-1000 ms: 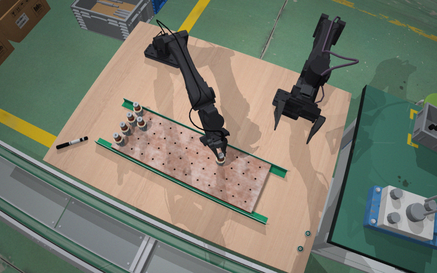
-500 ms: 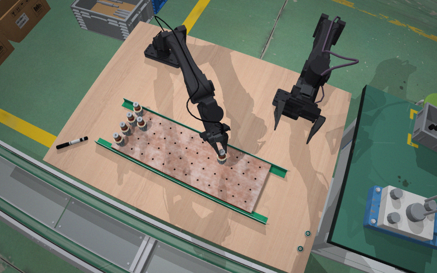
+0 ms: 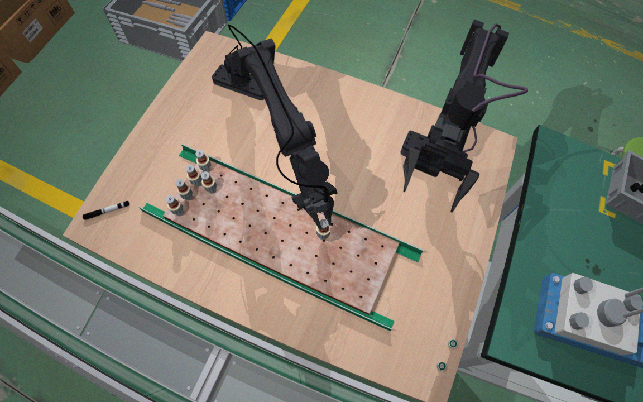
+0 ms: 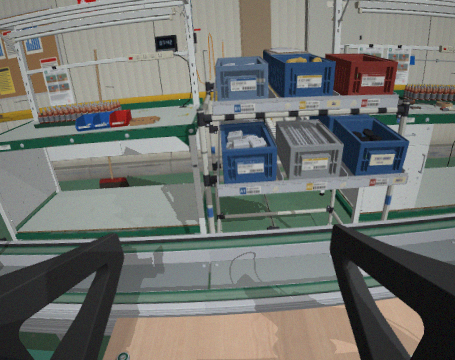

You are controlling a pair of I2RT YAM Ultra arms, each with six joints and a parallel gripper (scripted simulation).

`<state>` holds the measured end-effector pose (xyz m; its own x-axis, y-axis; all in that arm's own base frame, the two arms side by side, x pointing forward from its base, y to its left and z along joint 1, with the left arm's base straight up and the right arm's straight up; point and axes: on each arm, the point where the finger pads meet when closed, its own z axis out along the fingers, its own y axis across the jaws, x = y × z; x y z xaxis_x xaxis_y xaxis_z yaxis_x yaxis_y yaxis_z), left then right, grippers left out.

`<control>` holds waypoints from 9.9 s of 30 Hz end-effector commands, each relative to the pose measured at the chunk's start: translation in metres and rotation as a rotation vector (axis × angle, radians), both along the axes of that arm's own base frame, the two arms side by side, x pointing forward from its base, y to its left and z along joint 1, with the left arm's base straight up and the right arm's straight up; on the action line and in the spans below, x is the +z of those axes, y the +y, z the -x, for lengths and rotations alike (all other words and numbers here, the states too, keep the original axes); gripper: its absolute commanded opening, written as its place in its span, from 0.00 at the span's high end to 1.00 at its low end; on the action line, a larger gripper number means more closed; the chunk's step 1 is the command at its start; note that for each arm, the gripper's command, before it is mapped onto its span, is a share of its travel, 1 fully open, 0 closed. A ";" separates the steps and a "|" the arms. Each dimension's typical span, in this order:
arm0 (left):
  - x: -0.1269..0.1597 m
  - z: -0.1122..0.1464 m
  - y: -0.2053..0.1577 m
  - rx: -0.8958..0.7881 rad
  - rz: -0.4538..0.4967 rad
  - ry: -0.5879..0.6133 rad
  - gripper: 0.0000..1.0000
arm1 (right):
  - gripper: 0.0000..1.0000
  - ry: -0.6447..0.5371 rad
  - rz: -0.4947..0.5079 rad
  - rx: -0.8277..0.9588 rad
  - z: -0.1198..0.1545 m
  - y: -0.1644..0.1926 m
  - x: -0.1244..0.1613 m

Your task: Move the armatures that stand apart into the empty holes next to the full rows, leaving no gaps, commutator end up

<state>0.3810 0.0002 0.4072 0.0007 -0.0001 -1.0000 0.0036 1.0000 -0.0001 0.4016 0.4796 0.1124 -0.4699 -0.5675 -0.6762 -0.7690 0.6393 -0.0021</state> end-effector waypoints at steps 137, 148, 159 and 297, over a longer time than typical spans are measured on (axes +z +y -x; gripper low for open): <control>0.017 0.001 -0.004 -0.015 -0.003 -0.028 0.00 | 0.99 -0.107 -0.115 -0.053 -0.027 0.000 0.093; 0.017 0.001 -0.004 -0.015 -0.003 -0.028 0.00 | 0.99 -0.070 -0.074 -0.147 -0.031 -0.043 0.078; 0.017 0.001 -0.004 -0.015 -0.003 -0.028 0.00 | 0.99 -0.074 -0.075 -0.260 -0.037 -0.094 0.090; 0.017 0.001 -0.004 -0.015 -0.003 -0.028 0.00 | 0.99 -0.108 -0.103 -0.797 0.033 -0.342 0.043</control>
<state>0.3810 0.0002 0.4072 0.0007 -0.0001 -1.0000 0.0036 1.0000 -0.0001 0.3455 0.1217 0.1135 -0.7374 -0.0637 -0.6724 -0.0766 0.9970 -0.0104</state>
